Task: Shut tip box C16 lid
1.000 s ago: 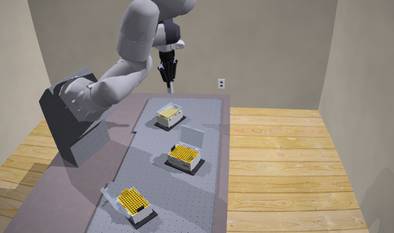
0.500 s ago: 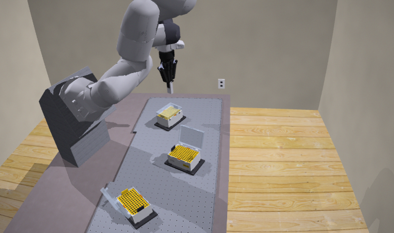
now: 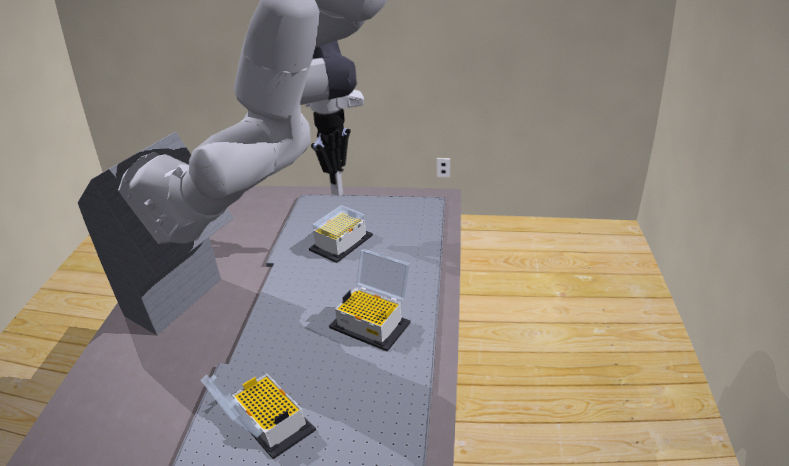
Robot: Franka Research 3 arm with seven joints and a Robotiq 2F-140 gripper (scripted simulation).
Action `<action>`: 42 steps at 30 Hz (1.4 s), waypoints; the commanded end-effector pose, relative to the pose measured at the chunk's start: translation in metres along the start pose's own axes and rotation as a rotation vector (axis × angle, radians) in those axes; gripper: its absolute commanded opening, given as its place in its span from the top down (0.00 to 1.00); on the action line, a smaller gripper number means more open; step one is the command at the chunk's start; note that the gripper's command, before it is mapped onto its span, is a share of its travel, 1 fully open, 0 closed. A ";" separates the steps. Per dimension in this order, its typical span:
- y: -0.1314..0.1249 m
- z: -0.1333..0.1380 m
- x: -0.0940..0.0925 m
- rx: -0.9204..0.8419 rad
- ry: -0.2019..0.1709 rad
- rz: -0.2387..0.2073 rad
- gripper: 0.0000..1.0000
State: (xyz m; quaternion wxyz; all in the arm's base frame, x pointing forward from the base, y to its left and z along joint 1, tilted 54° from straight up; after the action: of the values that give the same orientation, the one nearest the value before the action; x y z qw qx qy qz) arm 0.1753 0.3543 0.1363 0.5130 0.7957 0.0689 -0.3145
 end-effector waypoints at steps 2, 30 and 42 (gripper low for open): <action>-0.010 -0.001 0.007 0.020 0.006 -0.017 1.00; -0.040 0.005 0.046 0.020 0.006 -0.017 1.00; -0.040 0.005 0.046 0.020 0.006 -0.017 1.00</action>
State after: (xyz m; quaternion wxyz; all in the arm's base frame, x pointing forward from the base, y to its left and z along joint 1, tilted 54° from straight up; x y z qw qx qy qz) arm 0.1921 0.3575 0.0782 0.5074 0.7983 0.0742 -0.3158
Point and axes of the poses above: the point where the finger pads meet when closed, its own x axis out along the fingers, its own z axis across the jaws, y = z × x, the point moved 10 cm from there along -x, back along the fingers, and after that the axes turned 13 degrees about x, right-handed, at the moved point
